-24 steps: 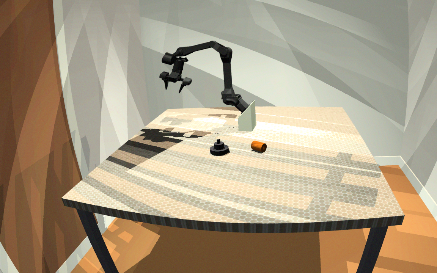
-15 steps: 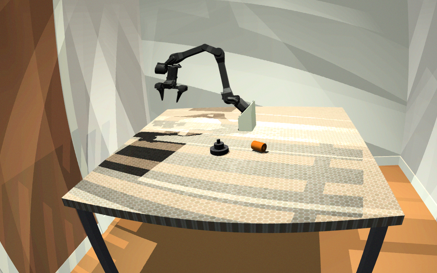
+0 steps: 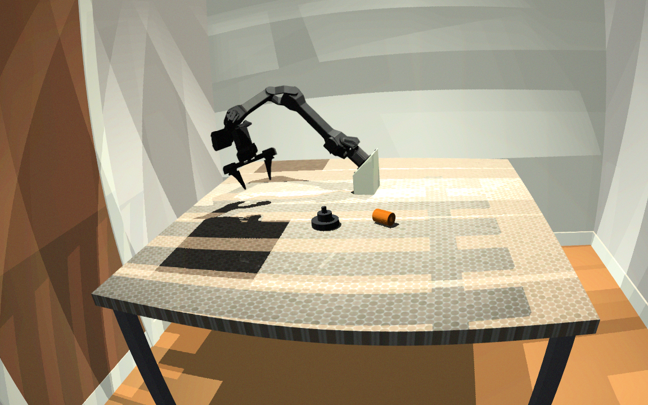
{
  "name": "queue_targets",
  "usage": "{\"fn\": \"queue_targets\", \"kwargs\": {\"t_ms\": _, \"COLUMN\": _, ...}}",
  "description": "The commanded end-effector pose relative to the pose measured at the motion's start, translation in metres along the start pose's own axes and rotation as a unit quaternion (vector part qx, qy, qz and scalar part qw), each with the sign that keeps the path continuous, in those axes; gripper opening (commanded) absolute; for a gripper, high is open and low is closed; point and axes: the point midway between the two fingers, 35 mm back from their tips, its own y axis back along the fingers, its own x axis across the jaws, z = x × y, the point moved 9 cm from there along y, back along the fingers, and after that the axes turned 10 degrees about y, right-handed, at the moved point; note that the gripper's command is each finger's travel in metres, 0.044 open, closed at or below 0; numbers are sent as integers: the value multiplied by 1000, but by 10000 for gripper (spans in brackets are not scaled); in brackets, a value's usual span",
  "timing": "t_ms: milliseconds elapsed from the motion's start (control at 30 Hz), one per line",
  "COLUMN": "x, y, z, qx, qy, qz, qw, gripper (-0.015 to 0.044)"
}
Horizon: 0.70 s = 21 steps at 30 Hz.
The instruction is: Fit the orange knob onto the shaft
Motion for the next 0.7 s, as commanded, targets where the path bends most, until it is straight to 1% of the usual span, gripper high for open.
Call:
{"fn": "queue_targets", "kwargs": {"t_ms": 0, "x": 18, "y": -18, "z": 64, "qx": 19, "qy": 47, "qz": 46, "qw": 998, "gripper": 440}}
{"fn": "queue_targets", "kwargs": {"t_ms": 167, "x": 64, "y": -36, "z": 145, "qx": 63, "qy": 115, "qz": 79, "qw": 988, "gripper": 440}}
{"fn": "queue_targets", "kwargs": {"t_ms": 300, "x": 115, "y": -44, "z": 202, "qx": 92, "qy": 155, "qz": 67, "qw": 981, "gripper": 440}}
{"fn": "queue_targets", "kwargs": {"t_ms": 367, "x": 140, "y": -46, "z": 222, "qx": 106, "qy": 176, "qz": 59, "qw": 977, "gripper": 440}}
{"fn": "queue_targets", "kwargs": {"t_ms": 467, "x": 193, "y": -52, "z": 255, "qx": 137, "qy": 222, "qz": 40, "qw": 965, "gripper": 440}}
{"fn": "queue_targets", "kwargs": {"t_ms": 667, "x": 306, "y": -62, "z": 289, "qx": 187, "qy": 305, "qz": -29, "qw": 933, "gripper": 440}}
